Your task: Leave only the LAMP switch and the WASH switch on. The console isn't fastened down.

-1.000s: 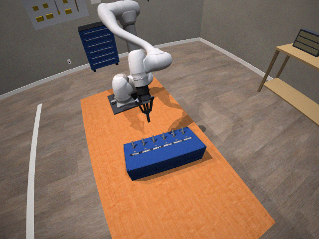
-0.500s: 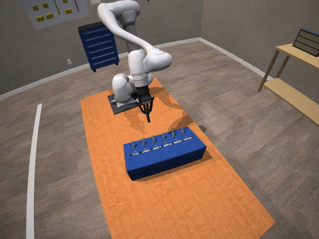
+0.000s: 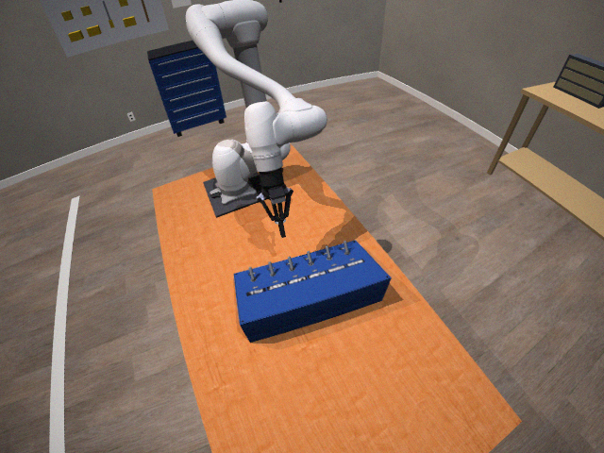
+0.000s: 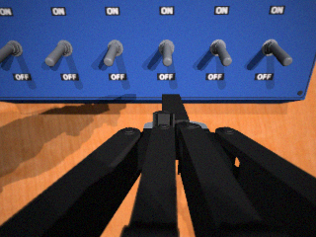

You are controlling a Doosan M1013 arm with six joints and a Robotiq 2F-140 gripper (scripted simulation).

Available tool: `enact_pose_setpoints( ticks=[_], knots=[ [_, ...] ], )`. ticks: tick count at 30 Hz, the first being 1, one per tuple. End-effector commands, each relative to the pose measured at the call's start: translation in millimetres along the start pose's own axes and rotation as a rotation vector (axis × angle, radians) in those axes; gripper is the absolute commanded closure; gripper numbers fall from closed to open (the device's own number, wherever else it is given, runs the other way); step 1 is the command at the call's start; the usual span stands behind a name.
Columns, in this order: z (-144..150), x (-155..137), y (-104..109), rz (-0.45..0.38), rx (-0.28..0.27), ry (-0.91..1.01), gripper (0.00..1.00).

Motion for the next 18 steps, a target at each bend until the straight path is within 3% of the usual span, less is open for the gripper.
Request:
enact_pose_setpoints(
  ticks=[1,18],
  knots=[
    [-0.3,0.6,-11.5,0.001,0.001,0.0,0.9],
    [-0.9,0.6,-57.2,0.001,0.001,0.0,0.9]
  ],
)
Point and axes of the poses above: the point where the finger pads meet when closed, its own y axis back along the fingers, its own z axis across the jaws, x = y × z, the point moved 7 cm from there along y, back along the fingers
